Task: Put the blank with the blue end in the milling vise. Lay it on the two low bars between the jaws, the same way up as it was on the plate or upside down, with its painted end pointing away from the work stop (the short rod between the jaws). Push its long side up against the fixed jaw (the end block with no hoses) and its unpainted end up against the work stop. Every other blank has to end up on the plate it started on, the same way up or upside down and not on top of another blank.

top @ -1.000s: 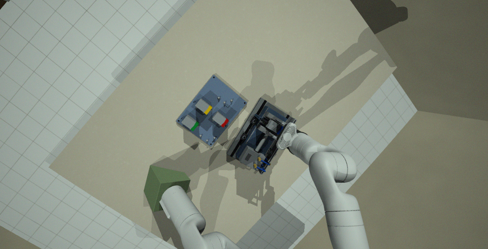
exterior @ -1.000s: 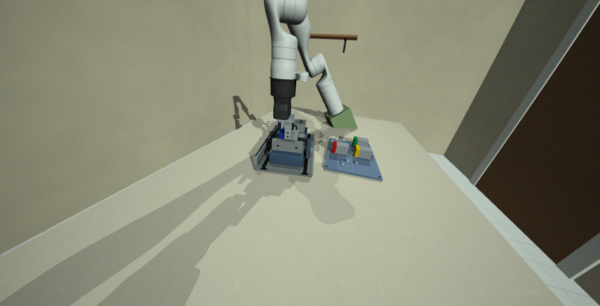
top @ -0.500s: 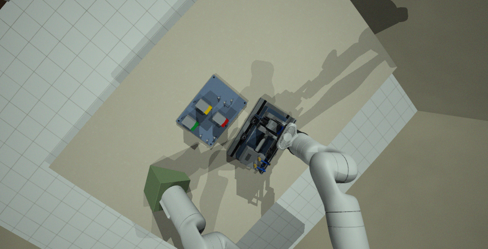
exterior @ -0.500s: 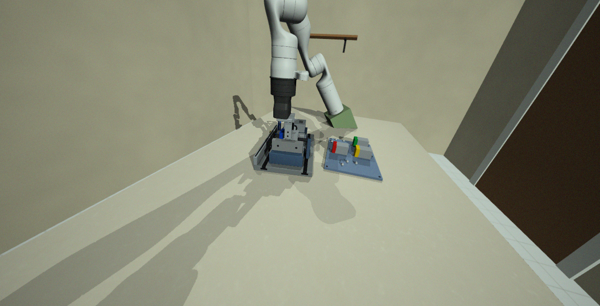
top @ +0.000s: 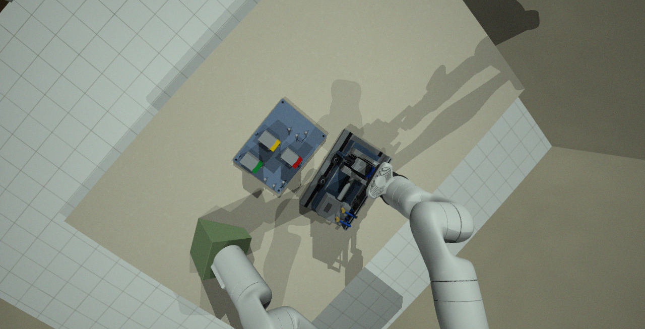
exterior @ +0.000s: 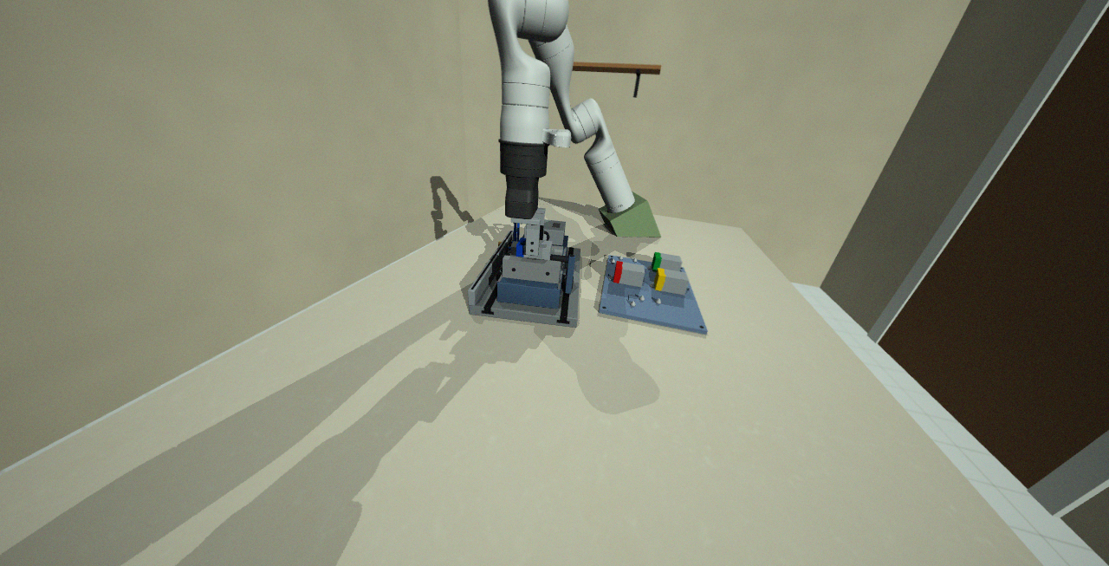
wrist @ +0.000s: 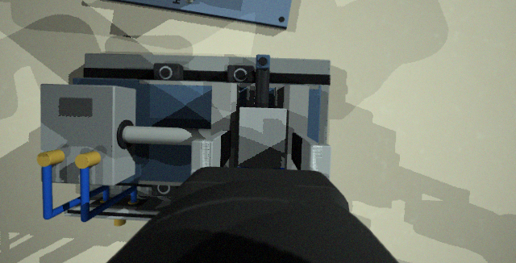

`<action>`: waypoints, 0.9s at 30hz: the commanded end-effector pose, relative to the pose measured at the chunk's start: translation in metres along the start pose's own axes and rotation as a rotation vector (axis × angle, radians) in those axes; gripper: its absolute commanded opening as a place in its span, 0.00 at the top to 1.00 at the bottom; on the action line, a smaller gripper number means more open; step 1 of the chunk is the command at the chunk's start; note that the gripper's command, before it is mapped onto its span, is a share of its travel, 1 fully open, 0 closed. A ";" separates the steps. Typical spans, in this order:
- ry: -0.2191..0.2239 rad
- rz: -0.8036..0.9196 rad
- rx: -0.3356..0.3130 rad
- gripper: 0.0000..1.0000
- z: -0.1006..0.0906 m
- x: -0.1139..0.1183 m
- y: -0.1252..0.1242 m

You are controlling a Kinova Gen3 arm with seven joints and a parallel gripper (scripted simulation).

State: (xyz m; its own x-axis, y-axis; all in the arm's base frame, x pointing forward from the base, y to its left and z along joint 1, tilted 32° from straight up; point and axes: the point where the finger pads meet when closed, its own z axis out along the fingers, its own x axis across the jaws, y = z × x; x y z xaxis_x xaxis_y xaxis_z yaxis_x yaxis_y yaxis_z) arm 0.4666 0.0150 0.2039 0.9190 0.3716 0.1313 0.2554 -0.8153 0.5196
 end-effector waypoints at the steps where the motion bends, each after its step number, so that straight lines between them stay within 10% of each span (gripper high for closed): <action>1: 0.003 0.000 0.000 0.00 -0.001 0.001 0.000; 27: 0.003 0.000 0.000 0.00 -0.006 0.001 0.000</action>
State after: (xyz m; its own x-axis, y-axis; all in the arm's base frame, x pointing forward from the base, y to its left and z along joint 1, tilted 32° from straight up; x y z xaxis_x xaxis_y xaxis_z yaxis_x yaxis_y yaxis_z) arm 0.4652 0.0170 0.2078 0.9189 0.3719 0.1319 0.2554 -0.8154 0.5195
